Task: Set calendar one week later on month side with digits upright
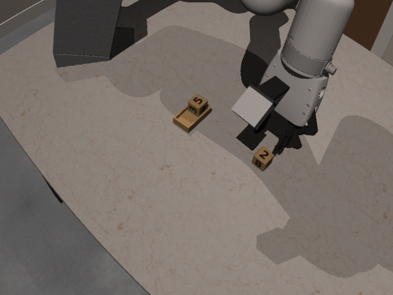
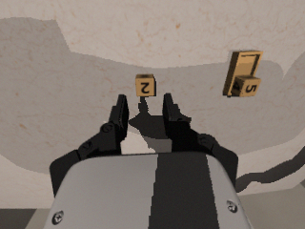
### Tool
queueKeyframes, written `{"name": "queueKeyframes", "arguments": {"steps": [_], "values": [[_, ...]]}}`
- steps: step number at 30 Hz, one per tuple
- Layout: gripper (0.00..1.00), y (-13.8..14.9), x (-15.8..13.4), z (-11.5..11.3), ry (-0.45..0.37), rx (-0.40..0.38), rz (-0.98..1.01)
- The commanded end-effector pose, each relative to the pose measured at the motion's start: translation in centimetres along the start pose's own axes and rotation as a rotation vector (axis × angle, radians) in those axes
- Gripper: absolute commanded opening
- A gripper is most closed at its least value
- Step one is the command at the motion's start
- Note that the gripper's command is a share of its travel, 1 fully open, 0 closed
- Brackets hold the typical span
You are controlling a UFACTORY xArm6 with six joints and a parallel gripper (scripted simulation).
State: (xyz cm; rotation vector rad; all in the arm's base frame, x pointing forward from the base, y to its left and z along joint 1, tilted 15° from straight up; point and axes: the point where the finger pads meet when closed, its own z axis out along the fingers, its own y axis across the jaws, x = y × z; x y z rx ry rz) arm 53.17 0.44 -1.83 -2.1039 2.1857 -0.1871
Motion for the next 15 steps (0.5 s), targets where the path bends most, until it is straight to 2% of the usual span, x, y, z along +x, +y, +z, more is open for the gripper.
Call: {"name": "queueKeyframes", "arguments": {"steps": [1, 9, 15], "values": [[0.47, -0.17, -0.23, -0.16, 0.019, 0.004, 0.002], [0.47, -0.08, -0.44, -0.11, 0.038, -0.004, 0.001], [0.47, 0.14, -0.81, 0.00, 0.127, -0.019, -0.002]]}}
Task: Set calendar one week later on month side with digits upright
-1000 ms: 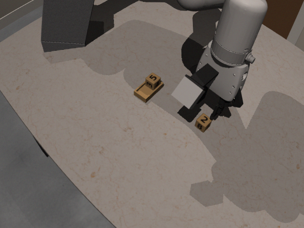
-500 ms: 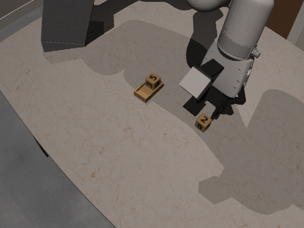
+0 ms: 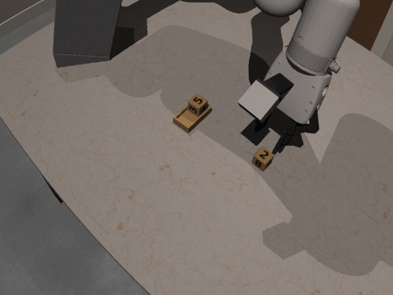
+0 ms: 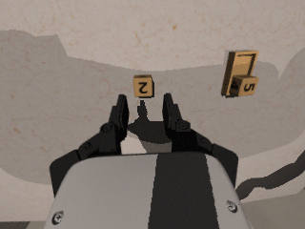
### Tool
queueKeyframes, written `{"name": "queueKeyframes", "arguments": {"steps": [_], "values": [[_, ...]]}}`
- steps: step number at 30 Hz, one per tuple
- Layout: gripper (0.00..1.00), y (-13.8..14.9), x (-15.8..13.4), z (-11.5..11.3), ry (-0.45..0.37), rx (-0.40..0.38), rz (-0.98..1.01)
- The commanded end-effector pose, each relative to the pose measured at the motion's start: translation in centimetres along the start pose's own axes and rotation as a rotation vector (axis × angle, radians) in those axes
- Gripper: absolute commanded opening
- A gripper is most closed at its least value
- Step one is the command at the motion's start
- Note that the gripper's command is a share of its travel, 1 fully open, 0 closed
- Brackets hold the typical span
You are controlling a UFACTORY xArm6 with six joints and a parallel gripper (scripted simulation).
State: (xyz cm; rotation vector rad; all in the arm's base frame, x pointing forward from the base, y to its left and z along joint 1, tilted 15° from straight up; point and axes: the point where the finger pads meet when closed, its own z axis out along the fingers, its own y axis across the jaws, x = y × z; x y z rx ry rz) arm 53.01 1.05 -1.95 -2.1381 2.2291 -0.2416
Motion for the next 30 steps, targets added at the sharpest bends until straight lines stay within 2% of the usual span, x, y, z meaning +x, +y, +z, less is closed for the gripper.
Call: {"name": "queueKeyframes", "arguments": {"steps": [1, 8, 17, 25, 30], "values": [[0.47, -0.06, -0.21, -0.09, 0.082, -0.002, 0.001], [0.47, -0.34, 0.09, -0.19, 0.186, 0.018, 0.006], [0.47, -0.32, -0.19, -0.14, 0.206, 0.017, 0.006], [0.47, -0.27, -0.40, -0.03, 0.406, 0.013, 0.008], [0.47, -0.38, -0.59, -0.04, 0.433, 0.019, 0.009]]}}
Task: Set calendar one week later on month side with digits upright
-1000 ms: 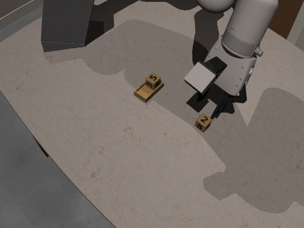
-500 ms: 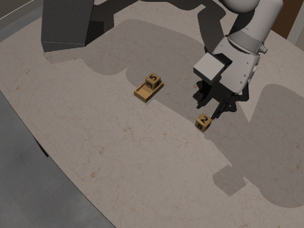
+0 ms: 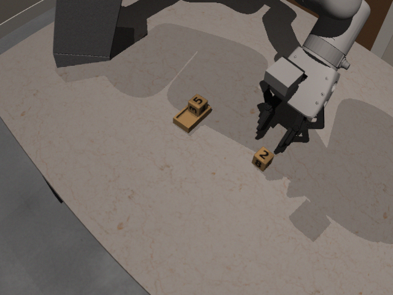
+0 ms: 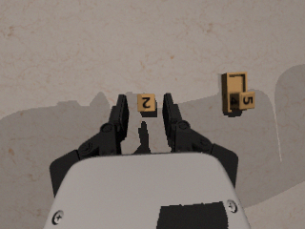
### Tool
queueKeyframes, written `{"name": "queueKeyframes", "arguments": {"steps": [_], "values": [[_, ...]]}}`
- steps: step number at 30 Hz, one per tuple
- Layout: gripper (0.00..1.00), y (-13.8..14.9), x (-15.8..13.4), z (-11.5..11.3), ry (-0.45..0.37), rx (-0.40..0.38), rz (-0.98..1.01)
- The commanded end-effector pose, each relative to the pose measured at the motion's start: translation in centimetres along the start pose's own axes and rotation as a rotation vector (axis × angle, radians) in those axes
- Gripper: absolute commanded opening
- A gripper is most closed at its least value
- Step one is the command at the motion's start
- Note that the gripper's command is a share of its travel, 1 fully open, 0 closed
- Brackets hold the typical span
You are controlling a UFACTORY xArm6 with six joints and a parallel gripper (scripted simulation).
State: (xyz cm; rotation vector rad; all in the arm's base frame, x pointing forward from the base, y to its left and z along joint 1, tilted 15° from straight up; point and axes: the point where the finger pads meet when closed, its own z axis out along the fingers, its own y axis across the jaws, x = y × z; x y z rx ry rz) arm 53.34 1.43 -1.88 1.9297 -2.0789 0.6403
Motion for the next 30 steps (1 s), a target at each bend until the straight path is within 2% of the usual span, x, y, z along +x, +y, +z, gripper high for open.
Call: {"name": "queueKeyframes", "arguments": {"steps": [1, 5, 13, 30], "values": [[0.47, -0.06, -0.22, -0.06, 0.033, 0.004, 0.006], [0.47, -0.02, -0.29, 0.03, 0.062, 0.000, 0.004], [0.47, -0.05, -0.48, 0.00, 0.264, 0.002, 0.006], [0.47, -0.06, -0.74, 0.02, 0.273, 0.003, 0.006]]}}
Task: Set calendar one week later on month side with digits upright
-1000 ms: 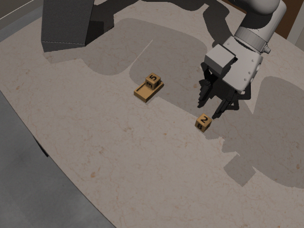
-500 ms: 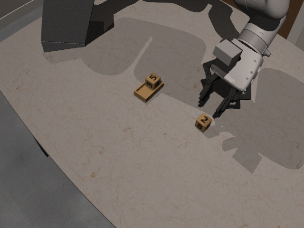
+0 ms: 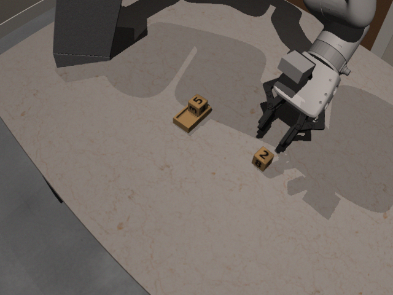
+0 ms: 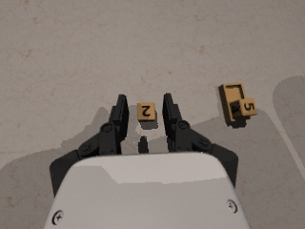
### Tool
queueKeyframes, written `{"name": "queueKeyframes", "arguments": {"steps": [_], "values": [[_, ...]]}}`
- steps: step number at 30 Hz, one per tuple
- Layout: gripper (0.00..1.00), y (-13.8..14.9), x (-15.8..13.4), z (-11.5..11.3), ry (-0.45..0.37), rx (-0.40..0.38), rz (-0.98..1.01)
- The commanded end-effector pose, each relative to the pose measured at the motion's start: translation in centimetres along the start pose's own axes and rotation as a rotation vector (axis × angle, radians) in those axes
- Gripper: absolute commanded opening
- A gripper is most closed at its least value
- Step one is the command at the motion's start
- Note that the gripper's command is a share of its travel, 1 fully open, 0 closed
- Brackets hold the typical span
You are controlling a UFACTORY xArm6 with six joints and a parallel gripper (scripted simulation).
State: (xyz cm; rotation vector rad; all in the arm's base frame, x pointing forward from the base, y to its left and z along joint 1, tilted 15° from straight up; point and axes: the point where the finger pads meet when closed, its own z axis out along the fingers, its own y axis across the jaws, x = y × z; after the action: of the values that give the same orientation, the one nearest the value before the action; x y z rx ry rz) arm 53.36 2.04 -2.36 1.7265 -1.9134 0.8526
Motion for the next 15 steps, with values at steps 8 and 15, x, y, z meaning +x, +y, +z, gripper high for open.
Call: {"name": "queueKeyframes", "arguments": {"steps": [8, 15], "values": [[0.47, -0.14, -0.06, -0.03, -0.001, 0.002, 0.002], [0.47, -0.14, -0.51, 0.28, -0.001, 0.002, 0.002]]}}
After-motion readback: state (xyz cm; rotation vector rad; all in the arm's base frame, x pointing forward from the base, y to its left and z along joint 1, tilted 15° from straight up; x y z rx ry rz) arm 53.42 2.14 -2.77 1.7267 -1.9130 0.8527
